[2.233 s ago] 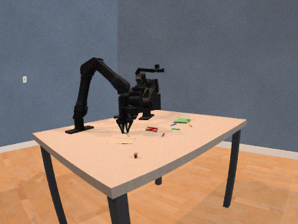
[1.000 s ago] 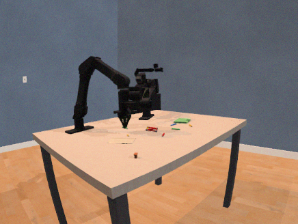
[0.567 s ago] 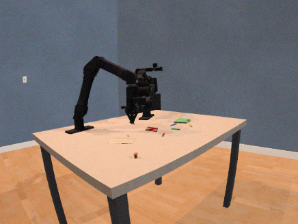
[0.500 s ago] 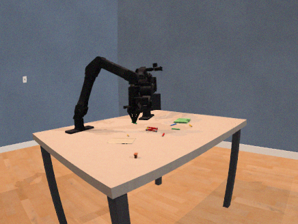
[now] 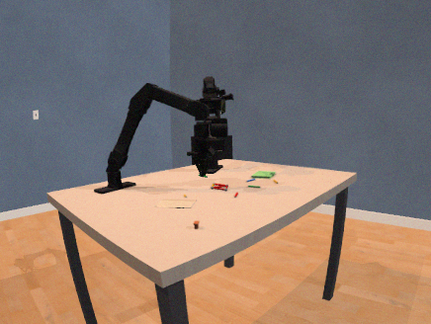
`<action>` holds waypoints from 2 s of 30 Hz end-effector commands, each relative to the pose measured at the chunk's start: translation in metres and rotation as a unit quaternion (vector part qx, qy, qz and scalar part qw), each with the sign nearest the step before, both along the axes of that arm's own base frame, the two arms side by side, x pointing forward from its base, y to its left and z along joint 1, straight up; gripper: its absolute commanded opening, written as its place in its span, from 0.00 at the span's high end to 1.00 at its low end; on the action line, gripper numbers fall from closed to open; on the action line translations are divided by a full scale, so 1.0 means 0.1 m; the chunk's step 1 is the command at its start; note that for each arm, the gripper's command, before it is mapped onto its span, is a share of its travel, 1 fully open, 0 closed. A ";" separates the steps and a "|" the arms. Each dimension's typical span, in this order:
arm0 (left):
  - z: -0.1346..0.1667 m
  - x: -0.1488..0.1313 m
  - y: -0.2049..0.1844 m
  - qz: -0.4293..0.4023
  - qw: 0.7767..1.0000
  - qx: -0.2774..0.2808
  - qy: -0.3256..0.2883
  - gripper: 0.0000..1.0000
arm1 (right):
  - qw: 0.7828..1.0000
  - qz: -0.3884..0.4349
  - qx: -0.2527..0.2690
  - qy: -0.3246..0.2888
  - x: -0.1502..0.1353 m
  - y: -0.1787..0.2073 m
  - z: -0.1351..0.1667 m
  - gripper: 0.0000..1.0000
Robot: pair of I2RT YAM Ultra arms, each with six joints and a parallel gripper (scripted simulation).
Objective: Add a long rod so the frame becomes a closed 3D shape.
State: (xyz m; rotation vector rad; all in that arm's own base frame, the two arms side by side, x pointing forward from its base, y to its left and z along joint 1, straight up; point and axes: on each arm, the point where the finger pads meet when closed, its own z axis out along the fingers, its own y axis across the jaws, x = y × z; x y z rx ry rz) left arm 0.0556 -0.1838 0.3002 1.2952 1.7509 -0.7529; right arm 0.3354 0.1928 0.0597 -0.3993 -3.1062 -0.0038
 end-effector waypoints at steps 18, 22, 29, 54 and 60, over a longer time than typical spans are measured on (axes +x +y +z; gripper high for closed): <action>0.18 0.06 0.10 0.019 1.000 0.016 0.006 0.00 | 0.998 0.058 -0.008 0.011 0.07 0.24 0.08 1.00; 0.18 0.06 0.10 0.019 1.000 0.016 0.006 0.00 | 0.998 0.061 -0.006 0.007 0.17 0.42 0.08 1.00; 0.18 0.06 0.10 0.019 1.000 0.016 0.006 0.00 | 0.998 0.064 -0.006 0.000 0.26 0.55 0.09 1.00; 0.20 0.05 0.12 0.020 1.000 0.011 0.005 0.00 | 0.970 0.242 -0.003 -0.004 0.30 0.59 0.13 1.00; 0.20 0.05 0.12 0.020 1.000 0.011 0.005 0.00 | 0.966 0.260 0.003 -0.014 0.34 0.60 0.18 1.00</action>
